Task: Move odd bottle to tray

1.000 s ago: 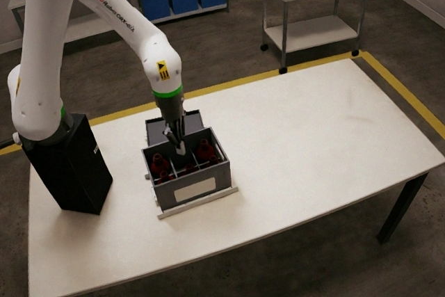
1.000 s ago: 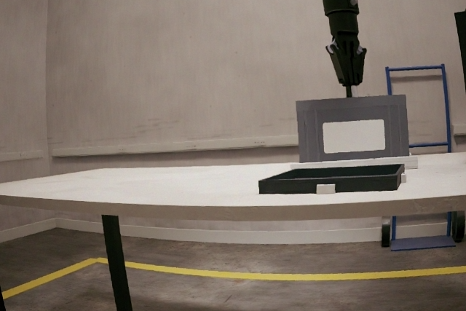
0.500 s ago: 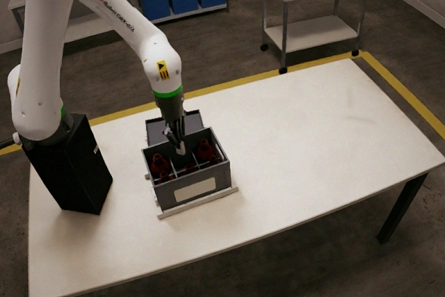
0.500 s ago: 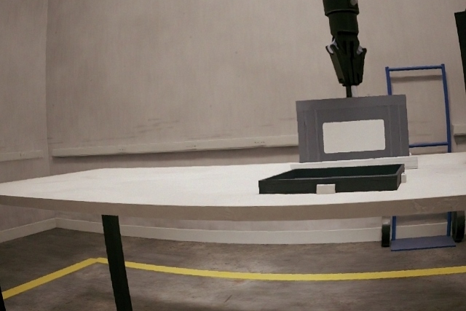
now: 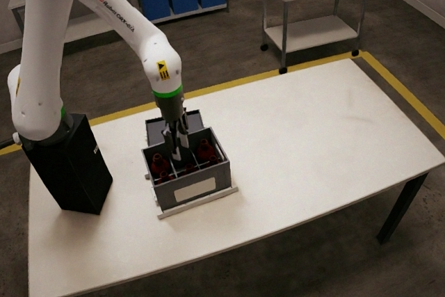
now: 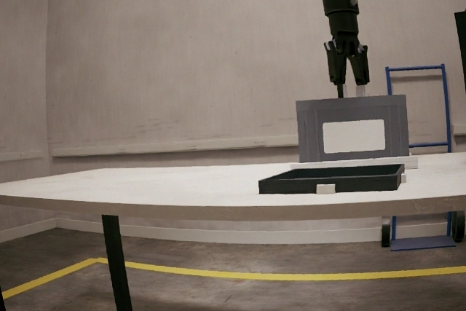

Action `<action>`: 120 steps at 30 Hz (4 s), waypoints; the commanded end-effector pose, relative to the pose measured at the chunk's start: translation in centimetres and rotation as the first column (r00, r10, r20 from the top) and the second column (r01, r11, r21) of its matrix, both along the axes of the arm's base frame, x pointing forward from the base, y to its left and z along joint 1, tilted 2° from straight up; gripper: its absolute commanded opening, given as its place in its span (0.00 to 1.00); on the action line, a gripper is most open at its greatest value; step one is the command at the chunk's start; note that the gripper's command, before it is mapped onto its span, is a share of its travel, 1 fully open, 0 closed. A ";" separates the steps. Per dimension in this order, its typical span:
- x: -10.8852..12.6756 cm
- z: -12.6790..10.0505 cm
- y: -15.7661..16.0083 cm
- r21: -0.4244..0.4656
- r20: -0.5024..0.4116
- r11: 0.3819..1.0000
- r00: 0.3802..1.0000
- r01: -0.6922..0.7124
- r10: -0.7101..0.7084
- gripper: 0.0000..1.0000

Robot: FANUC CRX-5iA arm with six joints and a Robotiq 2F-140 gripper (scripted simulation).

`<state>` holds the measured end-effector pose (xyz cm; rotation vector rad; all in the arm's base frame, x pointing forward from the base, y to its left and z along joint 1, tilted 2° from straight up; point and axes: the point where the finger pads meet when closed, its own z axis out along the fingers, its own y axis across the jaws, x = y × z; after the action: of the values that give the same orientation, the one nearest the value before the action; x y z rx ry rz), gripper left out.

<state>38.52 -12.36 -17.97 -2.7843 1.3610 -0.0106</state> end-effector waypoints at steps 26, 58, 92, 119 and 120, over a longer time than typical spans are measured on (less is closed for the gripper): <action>0.1 0.1 0.0 0.000 0.001 1.000 1.000 0.000 0.000 0.44; -0.1 7.4 -0.3 0.000 0.001 1.000 1.000 0.000 0.000 0.44; -0.2 8.5 -0.3 0.000 0.001 1.000 1.000 0.000 0.000 0.10; 7.4 8.4 -10.2 -0.001 0.001 1.000 1.000 0.000 0.000 0.10; 7.4 8.4 -10.2 -0.001 0.001 1.000 1.000 0.000 0.000 0.10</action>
<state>44.65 -20.76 -9.43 -2.7885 1.3660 -0.0233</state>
